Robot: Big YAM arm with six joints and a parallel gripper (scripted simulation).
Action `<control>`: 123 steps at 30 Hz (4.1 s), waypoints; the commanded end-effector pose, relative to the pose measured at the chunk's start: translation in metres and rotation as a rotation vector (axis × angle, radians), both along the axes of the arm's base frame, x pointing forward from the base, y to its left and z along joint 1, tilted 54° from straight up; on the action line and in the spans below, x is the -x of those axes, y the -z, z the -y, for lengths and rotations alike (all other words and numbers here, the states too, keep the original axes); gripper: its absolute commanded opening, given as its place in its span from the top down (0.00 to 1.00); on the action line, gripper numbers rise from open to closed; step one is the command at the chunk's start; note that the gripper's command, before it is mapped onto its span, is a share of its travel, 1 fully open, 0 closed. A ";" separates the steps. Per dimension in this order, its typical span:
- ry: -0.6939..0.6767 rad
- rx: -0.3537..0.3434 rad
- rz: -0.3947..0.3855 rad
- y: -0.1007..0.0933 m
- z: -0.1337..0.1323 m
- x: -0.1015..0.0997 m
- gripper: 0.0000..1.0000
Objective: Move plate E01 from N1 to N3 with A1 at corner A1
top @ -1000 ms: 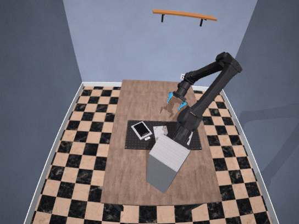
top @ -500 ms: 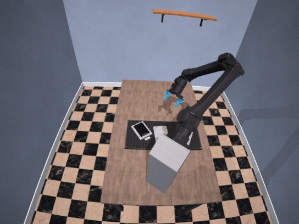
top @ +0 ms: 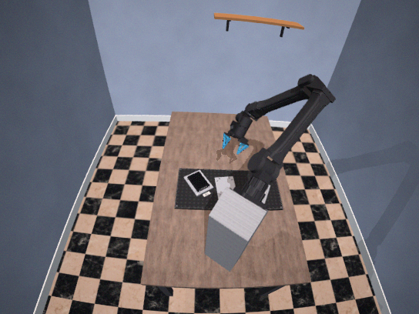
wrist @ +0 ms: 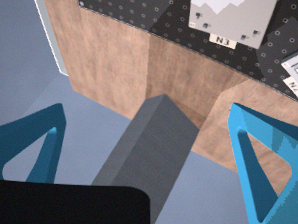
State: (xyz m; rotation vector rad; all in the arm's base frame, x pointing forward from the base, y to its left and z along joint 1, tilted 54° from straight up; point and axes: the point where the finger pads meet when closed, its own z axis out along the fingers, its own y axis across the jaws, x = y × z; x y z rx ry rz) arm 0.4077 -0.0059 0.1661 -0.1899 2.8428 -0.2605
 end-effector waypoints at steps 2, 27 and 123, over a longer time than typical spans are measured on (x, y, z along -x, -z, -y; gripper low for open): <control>-0.085 0.060 0.017 0.019 -0.014 -0.017 0.00; -0.211 0.303 0.139 0.099 -0.030 -0.090 0.00; -0.270 0.626 0.289 0.212 -0.036 -0.142 0.00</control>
